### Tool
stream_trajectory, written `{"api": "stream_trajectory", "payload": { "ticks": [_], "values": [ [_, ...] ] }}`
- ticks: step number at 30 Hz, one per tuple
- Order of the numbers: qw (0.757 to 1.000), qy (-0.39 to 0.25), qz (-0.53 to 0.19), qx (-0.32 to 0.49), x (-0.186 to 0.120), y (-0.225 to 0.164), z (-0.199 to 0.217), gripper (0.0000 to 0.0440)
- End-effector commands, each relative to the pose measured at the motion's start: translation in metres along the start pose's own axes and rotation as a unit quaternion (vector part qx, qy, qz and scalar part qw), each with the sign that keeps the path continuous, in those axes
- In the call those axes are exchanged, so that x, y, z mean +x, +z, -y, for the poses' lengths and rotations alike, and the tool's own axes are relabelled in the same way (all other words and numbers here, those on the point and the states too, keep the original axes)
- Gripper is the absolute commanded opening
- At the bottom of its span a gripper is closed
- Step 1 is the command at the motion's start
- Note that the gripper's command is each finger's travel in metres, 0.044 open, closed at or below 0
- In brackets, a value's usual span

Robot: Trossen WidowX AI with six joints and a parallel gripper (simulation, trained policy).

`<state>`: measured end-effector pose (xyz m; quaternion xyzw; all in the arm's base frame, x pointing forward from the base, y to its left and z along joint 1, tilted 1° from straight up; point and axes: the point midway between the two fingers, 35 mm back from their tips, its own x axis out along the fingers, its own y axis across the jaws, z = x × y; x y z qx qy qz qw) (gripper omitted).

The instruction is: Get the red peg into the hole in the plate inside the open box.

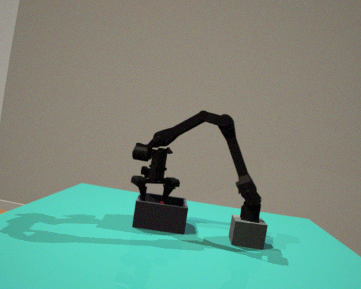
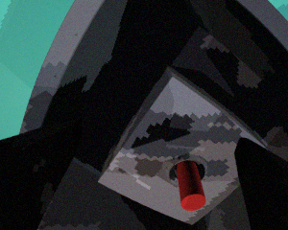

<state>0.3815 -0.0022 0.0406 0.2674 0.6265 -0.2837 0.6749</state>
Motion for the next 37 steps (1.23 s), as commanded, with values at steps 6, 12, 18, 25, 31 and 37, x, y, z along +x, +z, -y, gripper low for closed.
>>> {"api": "stream_trajectory", "payload": {
  "ticks": [6, 12, 18, 25, 31, 37],
  "values": [
    [0.999, 0.048, -0.010, -0.005, -0.011, 0.019, -0.032, 0.0440],
    [0.996, 0.084, -0.004, -0.012, -0.021, 0.030, -0.054, 0.0440],
    [0.996, 0.084, -0.004, -0.012, -0.021, 0.031, -0.055, 0.0440],
    [0.996, 0.085, -0.004, -0.012, -0.022, 0.031, -0.055, 0.0440],
    [0.996, 0.085, -0.004, -0.012, -0.022, 0.031, -0.055, 0.0440],
    [0.996, 0.085, -0.004, -0.012, -0.022, 0.031, -0.055, 0.0440]
  ]
}}
